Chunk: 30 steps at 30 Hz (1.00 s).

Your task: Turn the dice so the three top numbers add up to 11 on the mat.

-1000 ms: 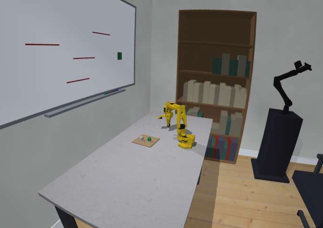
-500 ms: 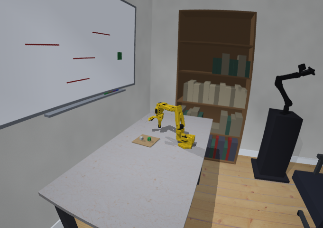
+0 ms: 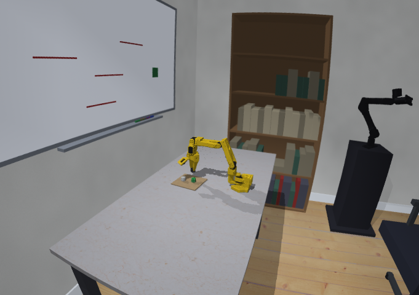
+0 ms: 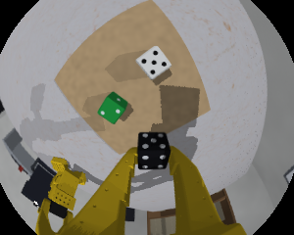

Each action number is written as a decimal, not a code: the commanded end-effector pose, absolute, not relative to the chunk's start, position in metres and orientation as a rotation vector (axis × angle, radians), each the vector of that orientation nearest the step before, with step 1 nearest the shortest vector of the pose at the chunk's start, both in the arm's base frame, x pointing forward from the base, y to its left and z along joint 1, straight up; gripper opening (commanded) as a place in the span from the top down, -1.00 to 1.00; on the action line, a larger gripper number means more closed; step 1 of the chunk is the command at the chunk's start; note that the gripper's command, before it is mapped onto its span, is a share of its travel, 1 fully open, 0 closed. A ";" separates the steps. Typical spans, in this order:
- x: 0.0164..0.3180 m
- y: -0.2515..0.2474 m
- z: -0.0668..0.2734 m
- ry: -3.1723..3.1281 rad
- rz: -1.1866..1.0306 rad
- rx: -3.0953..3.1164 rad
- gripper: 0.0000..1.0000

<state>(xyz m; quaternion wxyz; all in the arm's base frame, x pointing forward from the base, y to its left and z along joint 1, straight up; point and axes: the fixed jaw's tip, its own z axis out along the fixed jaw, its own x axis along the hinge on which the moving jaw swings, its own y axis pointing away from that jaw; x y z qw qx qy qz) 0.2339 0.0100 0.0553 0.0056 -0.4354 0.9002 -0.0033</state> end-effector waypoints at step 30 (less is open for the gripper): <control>0.240 0.050 0.062 2.673 -0.022 -1.575 1.00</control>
